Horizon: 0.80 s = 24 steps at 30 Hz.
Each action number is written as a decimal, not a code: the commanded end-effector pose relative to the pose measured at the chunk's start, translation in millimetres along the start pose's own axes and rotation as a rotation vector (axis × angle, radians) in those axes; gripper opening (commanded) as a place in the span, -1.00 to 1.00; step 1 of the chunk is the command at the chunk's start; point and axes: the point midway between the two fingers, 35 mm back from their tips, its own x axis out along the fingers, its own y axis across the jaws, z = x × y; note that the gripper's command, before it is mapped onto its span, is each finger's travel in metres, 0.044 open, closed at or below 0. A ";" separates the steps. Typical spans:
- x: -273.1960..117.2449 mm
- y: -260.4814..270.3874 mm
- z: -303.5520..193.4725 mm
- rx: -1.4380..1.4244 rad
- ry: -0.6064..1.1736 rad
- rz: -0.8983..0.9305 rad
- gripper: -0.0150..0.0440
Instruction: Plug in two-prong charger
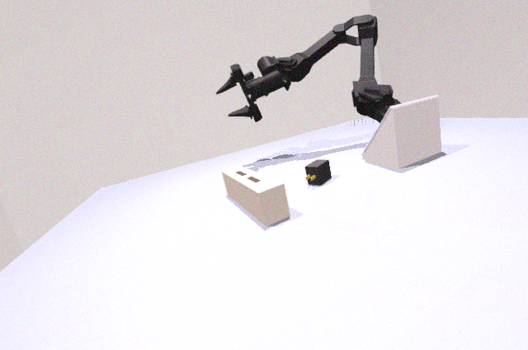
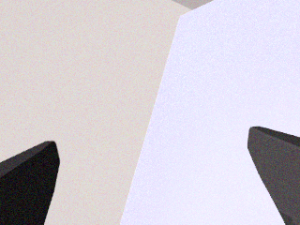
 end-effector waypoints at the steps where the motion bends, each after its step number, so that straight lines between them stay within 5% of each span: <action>1: 0.2 0.0 -0.6 0.000 0.002 0.000 0.95; 24: 24.5 12.2 -133.7 -0.036 0.474 -0.077 1.00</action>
